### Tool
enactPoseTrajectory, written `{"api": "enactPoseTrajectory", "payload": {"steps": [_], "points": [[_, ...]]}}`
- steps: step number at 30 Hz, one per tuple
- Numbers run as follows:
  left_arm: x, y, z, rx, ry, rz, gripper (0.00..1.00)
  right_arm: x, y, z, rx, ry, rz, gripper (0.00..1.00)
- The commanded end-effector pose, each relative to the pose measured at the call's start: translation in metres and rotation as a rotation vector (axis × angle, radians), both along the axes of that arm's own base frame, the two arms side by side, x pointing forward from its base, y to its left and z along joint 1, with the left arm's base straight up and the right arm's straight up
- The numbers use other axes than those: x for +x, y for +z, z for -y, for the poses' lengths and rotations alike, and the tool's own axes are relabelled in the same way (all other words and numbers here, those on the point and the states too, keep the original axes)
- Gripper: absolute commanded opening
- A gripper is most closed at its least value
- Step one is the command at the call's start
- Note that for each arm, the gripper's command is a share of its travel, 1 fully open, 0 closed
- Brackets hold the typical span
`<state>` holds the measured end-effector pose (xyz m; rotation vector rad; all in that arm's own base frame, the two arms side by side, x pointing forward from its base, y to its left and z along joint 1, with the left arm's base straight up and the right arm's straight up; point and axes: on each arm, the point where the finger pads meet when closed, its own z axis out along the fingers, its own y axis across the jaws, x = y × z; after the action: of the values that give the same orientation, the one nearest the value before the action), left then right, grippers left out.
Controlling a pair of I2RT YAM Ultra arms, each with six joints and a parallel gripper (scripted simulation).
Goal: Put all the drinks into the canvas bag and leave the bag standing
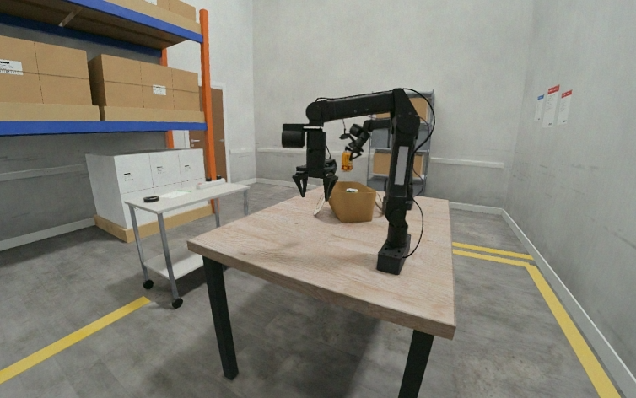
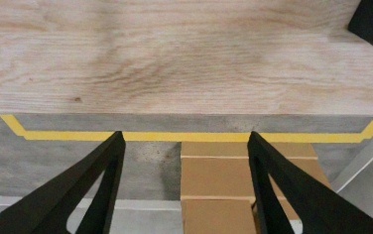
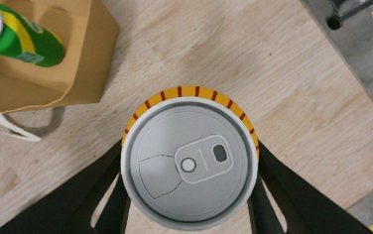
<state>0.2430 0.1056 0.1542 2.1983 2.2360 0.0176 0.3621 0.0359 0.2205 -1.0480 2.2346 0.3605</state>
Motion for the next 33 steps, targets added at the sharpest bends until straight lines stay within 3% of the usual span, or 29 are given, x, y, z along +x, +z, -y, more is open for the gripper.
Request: {"api": "enactPoseTrajectory", "payload": {"steps": [1, 12, 17, 19, 22, 24, 29, 30, 32, 33], "points": [[-0.002, 0.002, 0.004, -0.008, 0.0, -0.007, 0.86, 0.0, 0.024, -0.013, 0.015, -0.012, 0.089, 0.7], [-0.002, 0.002, 0.004, -0.008, 0.0, -0.007, 0.86, -0.008, 0.027, -0.045, 0.029, -0.007, 0.096, 0.7], [-0.002, 0.002, 0.004, -0.008, 0.0, -0.007, 0.86, -0.003, 0.041, -0.038, 0.029, 0.007, 0.142, 0.7], [-0.002, 0.002, 0.004, -0.008, 0.0, -0.007, 0.86, -0.01, 0.021, -0.038, 0.033, 0.004, 0.093, 0.7], [-0.002, 0.002, 0.004, -0.008, 0.0, -0.007, 0.86, -0.006, 0.033, -0.04, 0.031, 0.011, 0.126, 0.7], [-0.002, 0.002, 0.004, -0.008, 0.0, -0.007, 0.86, -0.01, 0.02, -0.043, 0.033, 0.017, 0.093, 0.7], [-0.002, 0.002, 0.004, -0.008, 0.0, -0.007, 0.86, -0.004, 0.037, -0.042, 0.03, 0.014, 0.138, 0.7], [-0.002, 0.002, 0.004, -0.008, 0.0, -0.007, 0.86, -0.013, 0.018, -0.047, 0.034, 0.018, 0.086, 0.7], [-0.002, 0.002, 0.004, -0.008, 0.0, -0.007, 0.86, -0.013, 0.018, -0.047, 0.034, 0.018, 0.086, 0.7], [-0.002, 0.002, 0.004, -0.008, 0.0, -0.007, 0.86, -0.007, 0.031, -0.05, 0.034, -0.004, 0.116, 0.7]]}}
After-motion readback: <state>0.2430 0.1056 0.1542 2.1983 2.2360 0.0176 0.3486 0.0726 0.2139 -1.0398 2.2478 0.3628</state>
